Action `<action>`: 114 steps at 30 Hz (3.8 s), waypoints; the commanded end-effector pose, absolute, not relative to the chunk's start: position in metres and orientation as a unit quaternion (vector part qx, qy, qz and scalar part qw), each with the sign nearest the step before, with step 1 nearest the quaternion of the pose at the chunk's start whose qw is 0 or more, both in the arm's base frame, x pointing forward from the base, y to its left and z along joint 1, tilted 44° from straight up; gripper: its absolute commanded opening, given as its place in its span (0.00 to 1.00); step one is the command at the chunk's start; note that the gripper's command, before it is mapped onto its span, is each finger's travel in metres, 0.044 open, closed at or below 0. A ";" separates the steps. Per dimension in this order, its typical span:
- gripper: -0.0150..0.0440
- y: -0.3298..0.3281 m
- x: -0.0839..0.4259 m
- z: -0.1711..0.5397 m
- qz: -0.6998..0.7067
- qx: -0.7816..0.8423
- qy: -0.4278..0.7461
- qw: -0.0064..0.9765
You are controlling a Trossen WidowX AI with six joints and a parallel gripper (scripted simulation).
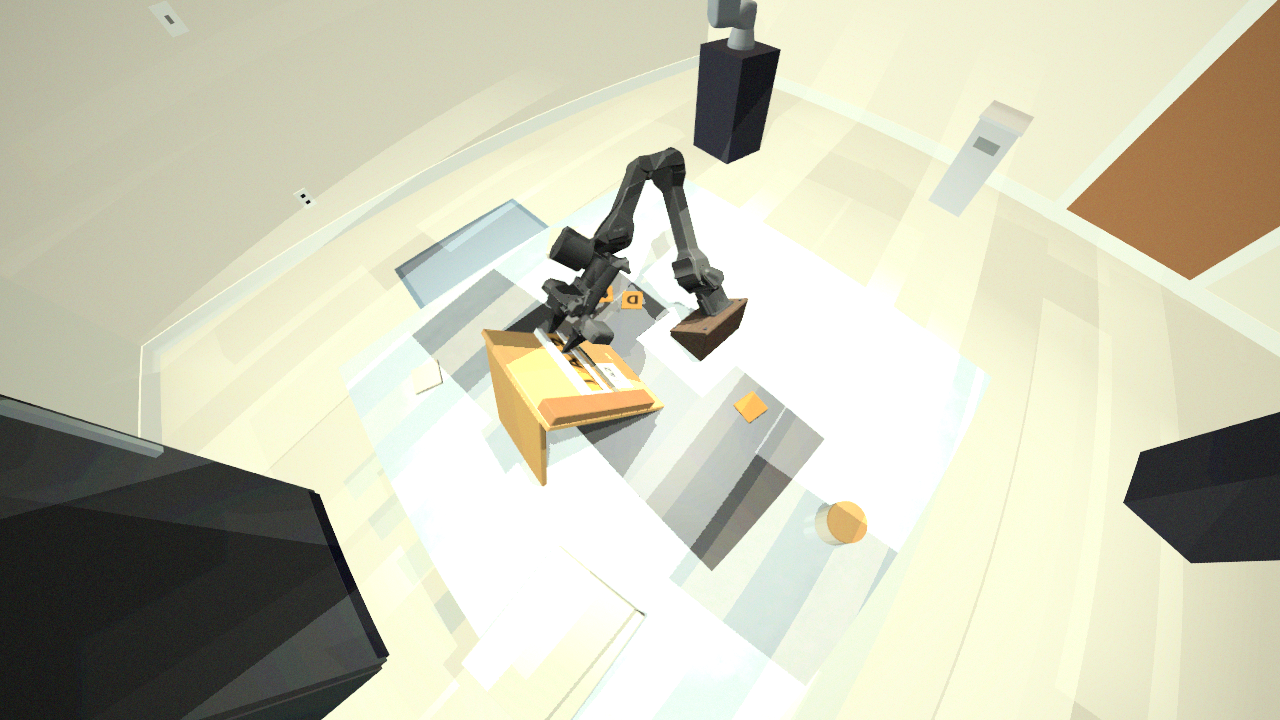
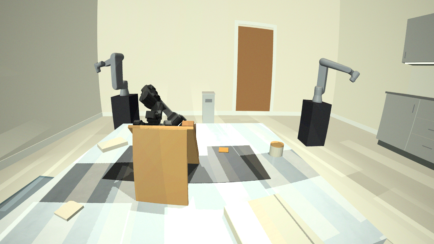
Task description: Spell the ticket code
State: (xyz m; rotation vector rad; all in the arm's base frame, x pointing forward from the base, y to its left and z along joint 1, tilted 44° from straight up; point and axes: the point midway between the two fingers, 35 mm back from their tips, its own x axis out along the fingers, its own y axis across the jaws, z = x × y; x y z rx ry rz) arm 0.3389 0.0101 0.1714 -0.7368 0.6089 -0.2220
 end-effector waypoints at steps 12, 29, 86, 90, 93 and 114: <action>0.75 0.017 0.326 0.179 -0.110 -0.352 0.293 0.882; 0.75 0.025 0.315 0.182 -0.109 -0.352 0.294 0.882; 0.25 0.017 0.331 0.202 -0.161 -0.315 0.481 0.802; 0.25 0.011 0.334 0.210 -0.193 -0.302 0.535 0.766; 0.25 0.007 0.334 0.217 -0.218 -0.294 0.568 0.737; 0.25 0.005 0.338 0.214 -0.224 -0.292 0.576 0.730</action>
